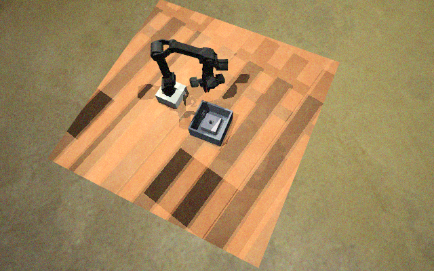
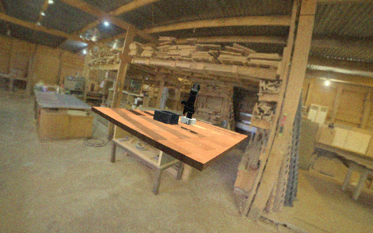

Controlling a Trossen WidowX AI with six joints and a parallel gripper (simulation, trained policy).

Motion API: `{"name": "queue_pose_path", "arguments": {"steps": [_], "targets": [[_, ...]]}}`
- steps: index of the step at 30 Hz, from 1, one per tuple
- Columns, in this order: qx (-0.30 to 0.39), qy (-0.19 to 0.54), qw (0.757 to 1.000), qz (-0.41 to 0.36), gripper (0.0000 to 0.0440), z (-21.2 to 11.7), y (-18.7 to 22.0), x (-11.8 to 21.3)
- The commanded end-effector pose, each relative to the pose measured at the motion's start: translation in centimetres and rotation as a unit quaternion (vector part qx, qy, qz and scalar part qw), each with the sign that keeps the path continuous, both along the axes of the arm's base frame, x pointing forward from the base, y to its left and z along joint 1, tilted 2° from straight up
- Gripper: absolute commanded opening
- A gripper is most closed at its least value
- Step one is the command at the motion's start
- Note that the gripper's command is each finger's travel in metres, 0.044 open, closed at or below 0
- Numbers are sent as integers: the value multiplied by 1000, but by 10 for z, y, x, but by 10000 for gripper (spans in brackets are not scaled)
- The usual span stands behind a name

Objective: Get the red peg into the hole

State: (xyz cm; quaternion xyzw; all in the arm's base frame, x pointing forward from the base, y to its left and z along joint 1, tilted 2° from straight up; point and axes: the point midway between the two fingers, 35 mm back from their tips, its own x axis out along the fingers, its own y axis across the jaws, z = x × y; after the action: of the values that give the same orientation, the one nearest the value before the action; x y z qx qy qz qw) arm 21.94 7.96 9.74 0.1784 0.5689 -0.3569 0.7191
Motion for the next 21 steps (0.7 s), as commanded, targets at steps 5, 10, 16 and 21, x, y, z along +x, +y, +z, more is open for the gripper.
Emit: {"name": "queue_pose_path", "arguments": {"steps": [5, 10, 16, 21], "targets": [[-9, -27, 999, -43, 0, 15, -25, 24], [-11, -38, 997, -66, 0, 19, -43, 39], [-13, -45, 995, -86, 0, 18, -65, 55], [-11, -47, 994, -95, 0, 14, -85, 69]]}}
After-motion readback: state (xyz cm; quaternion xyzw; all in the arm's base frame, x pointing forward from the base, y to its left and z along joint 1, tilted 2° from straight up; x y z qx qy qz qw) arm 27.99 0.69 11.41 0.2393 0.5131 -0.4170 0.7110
